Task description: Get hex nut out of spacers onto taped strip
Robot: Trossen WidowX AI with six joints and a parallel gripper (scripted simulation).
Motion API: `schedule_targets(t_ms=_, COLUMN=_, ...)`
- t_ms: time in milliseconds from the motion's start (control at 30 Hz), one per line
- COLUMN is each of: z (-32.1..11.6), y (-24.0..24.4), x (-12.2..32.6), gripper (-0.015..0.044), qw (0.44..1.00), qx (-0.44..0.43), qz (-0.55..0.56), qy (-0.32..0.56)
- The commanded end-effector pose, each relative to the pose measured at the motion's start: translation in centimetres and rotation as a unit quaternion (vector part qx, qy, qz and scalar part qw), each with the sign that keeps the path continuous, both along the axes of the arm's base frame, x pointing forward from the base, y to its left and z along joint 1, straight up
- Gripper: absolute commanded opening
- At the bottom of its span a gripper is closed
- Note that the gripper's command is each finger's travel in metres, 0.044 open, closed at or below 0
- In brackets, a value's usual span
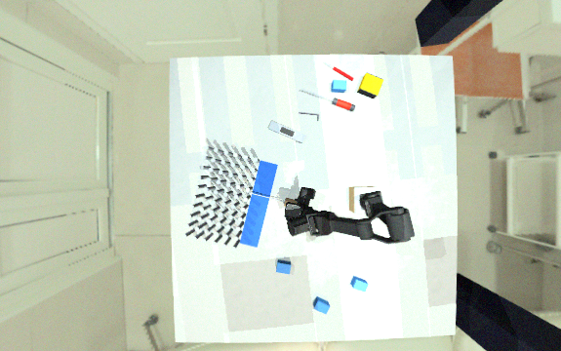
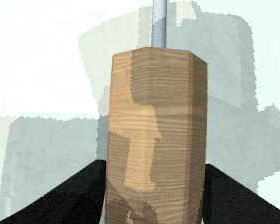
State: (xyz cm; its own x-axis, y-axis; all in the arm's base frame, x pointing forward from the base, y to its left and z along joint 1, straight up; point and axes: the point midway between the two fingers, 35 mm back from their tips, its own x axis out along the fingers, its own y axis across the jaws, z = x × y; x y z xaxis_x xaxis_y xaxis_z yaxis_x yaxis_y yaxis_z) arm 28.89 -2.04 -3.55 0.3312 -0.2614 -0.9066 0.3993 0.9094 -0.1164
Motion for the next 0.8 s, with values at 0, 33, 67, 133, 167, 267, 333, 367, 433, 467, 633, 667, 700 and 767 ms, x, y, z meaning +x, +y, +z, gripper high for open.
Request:
schedule_targets(t_ms=0, z=0.1, y=0.2, x=-0.3, gripper=0.0, qw=1.0, qx=-0.001, qz=-0.001, qy=-0.002)
schedule_targets(t_ms=33, z=0.1, y=0.2, x=-0.4, gripper=0.0, qw=1.0, qx=-0.001, qz=-0.001, qy=-0.002)
schedule_targets(t_ms=67, z=0.1, y=0.2, x=-0.5, gripper=0.0, qw=1.0, qx=-0.001, qz=-0.001, qy=-0.002)
schedule_targets(t_ms=133, z=0.0, y=0.3, x=-0.6, gripper=0.0, qw=1.0, qx=-0.001, qz=-0.001, qy=-0.002)
schedule_targets(t_ms=167, z=0.0, y=0.3, x=-0.7, gripper=0.0, qw=1.0, qx=-0.001, qz=-0.001, qy=-0.002)
schedule_targets(t_ms=267, z=0.0, y=0.4, x=-0.9, gripper=0.0, qw=1.0, qx=-0.001, qz=-0.001, qy=-0.001)
schedule_targets(t_ms=333, z=0.0, y=0.5, x=-1.0, gripper=0.0, qw=1.0, qx=-0.001, qz=-0.001, qy=-0.001)
schedule_targets(t_ms=367, z=0.0, y=0.5, x=-1.1, gripper=0.0, qw=1.0, qx=-0.001, qz=-0.001, qy=-0.001)
schedule_targets(t_ms=433, z=0.0, y=0.6, x=-1.2, gripper=0.0, qw=1.0, qx=-0.001, qz=-0.001, qy=-0.001)
schedule_targets(t_ms=467, z=0.0, y=0.6, x=-1.3, gripper=0.0, qw=1.0, qx=-0.001, qz=-0.001, qy=-0.001)
schedule_targets(t_ms=633, z=0.0, y=0.7, x=-1.6, gripper=0.0, qw=1.0, qx=-0.001, qz=-0.001, qy=-0.001)
schedule_targets(t_ms=667, z=0.0, y=0.8, x=-1.7, gripper=0.0, qw=1.0, qx=-0.001, qz=-0.001, qy=-0.001)
schedule_targets(t_ms=700, z=0.0, y=0.8, x=-1.8, gripper=0.0, qw=1.0, qx=-0.001, qz=-0.001, qy=-0.001)
schedule_targets(t_ms=767, z=0.0, y=0.9, x=-1.9, gripper=0.0, qw=1.0, qx=0.0, qz=-0.001, qy=-0.001)
